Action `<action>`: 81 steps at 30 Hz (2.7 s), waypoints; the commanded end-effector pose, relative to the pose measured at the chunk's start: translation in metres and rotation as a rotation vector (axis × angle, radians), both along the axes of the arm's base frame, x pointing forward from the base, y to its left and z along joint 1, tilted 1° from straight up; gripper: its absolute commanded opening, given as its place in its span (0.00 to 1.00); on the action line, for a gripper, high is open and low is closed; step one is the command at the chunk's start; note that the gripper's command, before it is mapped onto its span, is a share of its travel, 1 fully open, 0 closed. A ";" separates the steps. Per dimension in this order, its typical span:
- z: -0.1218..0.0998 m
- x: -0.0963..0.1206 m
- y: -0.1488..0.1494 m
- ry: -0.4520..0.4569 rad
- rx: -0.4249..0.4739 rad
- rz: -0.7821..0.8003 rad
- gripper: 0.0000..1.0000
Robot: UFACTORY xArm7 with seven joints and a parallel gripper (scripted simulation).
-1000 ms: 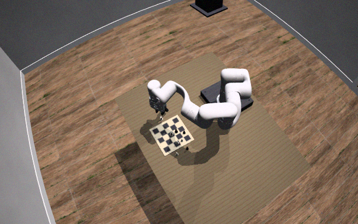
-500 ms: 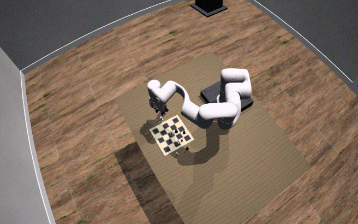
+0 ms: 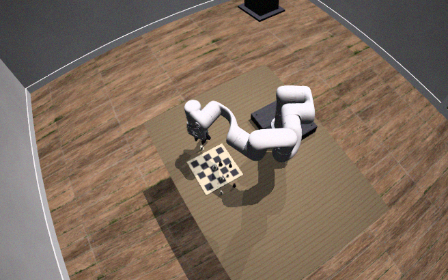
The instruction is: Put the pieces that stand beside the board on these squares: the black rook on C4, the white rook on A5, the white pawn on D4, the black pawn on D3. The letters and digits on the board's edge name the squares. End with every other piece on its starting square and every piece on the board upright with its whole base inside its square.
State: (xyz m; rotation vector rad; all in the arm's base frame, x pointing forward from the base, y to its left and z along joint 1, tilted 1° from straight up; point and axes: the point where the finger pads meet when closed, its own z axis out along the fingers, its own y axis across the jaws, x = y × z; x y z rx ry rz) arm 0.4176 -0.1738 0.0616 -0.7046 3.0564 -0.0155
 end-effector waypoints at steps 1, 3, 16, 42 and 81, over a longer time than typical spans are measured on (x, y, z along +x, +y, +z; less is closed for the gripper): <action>0.001 0.001 0.000 -0.003 -0.002 0.000 0.37; 0.000 0.001 0.000 -0.003 -0.002 0.000 0.37; -0.015 0.002 -0.001 -0.003 -0.002 0.000 0.37; -0.045 0.003 -0.002 -0.003 -0.002 0.000 0.37; -0.049 0.003 -0.002 -0.003 -0.002 0.000 0.37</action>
